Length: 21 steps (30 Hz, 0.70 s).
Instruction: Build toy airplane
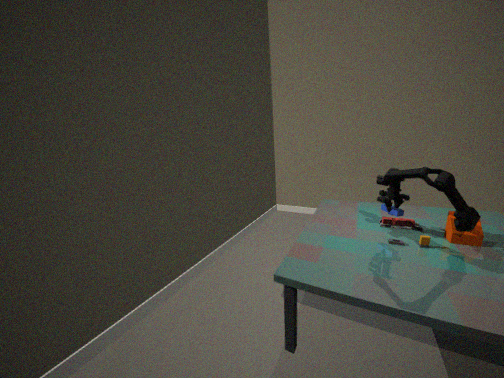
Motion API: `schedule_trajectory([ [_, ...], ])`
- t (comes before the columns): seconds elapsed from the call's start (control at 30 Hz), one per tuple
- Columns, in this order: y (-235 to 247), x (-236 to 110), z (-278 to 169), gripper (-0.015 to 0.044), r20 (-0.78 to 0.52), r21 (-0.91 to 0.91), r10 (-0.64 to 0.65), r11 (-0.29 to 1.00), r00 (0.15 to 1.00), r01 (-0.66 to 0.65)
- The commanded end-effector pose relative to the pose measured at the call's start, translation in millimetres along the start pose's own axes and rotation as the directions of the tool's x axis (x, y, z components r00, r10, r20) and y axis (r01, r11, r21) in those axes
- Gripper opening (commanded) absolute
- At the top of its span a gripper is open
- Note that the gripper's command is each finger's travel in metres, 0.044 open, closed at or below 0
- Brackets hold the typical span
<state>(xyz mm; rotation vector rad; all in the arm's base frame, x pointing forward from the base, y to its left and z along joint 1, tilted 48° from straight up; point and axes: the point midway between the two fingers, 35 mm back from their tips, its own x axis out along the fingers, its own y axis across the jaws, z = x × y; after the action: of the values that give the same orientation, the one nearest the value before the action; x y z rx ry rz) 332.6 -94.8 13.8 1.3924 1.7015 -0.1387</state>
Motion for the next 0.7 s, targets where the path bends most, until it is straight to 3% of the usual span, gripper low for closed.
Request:
schedule_trajectory([
  [0.0,-9,2,9,0.0,0.001,0.065,-0.001,0.998,1.0,0.001],
  [0.67,-59,18,47,0.0,-0.007,0.389,0.001,0.921,1.0,0.002],
])
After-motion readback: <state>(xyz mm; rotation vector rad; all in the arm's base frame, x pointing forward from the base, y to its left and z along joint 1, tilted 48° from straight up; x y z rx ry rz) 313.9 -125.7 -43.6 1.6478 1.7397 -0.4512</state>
